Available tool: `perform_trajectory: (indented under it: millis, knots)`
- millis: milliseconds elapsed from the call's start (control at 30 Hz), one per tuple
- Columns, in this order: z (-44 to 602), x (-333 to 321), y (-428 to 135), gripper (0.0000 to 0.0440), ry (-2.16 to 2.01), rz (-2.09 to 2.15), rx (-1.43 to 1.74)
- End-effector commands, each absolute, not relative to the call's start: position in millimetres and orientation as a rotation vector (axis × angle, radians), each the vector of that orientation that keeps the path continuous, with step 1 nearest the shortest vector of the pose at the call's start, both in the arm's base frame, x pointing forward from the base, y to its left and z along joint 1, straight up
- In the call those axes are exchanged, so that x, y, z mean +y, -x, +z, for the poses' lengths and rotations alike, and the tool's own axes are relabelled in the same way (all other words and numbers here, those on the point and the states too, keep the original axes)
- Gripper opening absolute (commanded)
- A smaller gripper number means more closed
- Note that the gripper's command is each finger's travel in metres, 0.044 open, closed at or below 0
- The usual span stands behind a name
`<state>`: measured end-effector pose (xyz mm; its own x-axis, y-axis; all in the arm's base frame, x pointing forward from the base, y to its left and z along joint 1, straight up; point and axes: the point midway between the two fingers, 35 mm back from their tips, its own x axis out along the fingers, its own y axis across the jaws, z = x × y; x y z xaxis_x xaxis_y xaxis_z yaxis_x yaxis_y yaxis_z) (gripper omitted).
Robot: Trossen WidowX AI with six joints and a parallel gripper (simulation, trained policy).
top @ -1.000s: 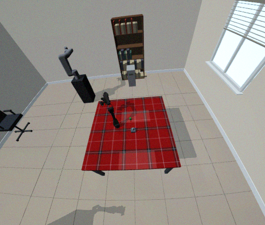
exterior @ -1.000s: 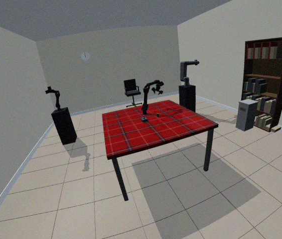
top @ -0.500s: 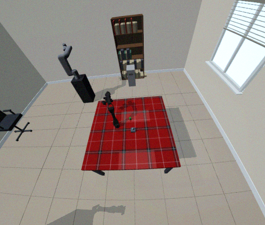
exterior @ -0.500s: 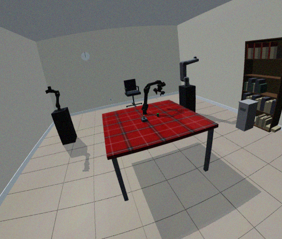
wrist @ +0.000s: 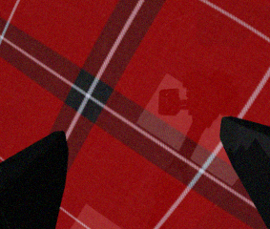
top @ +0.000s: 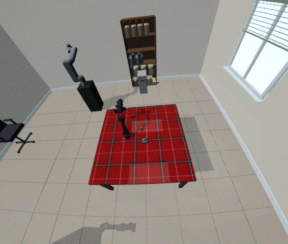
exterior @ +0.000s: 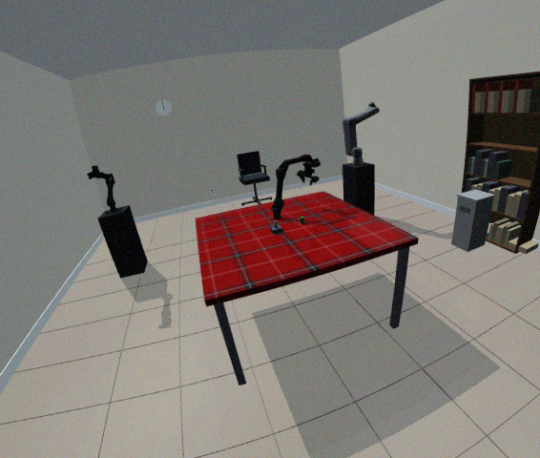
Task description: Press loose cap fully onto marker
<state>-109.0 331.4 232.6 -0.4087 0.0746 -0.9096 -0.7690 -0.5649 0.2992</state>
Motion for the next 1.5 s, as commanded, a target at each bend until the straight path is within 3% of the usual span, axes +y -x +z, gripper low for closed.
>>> perform_trajectory:
  millis: [0,1467]
  knots:
    - [230,333,99,0.0323,1.253,1.986,1.004]
    - [213,331,-46,0.0327,1.150,1.583,1.147]
